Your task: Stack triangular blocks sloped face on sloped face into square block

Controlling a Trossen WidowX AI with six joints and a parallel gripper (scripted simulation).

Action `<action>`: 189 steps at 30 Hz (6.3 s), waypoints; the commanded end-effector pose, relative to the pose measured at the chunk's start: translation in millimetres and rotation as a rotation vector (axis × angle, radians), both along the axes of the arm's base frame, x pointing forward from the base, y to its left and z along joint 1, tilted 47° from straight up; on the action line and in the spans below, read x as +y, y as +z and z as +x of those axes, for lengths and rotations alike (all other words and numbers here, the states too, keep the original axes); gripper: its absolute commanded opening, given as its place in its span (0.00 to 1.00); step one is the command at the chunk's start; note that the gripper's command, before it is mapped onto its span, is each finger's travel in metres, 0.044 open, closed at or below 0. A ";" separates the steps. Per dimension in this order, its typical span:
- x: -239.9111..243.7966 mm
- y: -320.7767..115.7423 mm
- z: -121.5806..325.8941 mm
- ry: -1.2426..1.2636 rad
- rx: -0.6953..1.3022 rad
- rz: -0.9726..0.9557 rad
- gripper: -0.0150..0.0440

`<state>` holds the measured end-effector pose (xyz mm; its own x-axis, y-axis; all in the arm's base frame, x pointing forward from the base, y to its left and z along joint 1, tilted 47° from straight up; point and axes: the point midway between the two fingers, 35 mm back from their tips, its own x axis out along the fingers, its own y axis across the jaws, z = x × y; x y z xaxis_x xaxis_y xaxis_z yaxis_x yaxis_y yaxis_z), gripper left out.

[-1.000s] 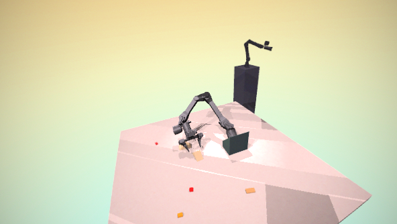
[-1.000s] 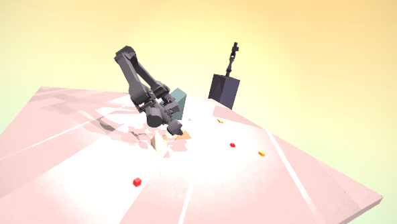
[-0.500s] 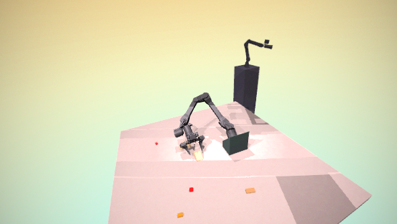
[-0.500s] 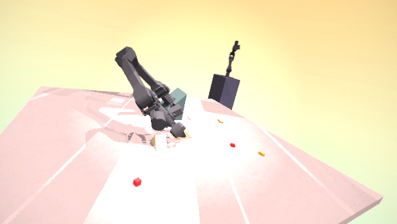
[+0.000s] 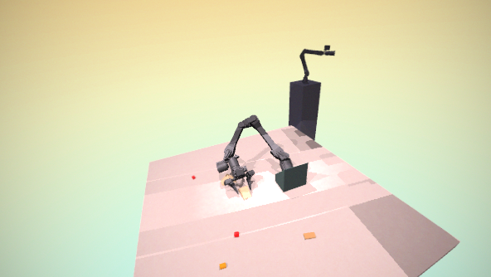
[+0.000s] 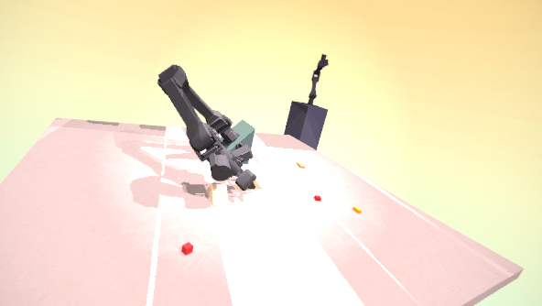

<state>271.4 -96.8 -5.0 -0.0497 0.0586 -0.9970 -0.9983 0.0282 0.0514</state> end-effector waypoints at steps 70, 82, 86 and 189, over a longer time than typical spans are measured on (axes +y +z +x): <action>91.5 -31.7 0.9 0.060 0.040 -1.236 0.25; 96.1 -40.7 -0.9 0.061 0.052 -1.365 0.43; 96.1 -40.7 -0.9 0.061 0.052 -1.365 0.61; -45.7 104.3 -1.5 -3.408 -0.102 2.459 1.00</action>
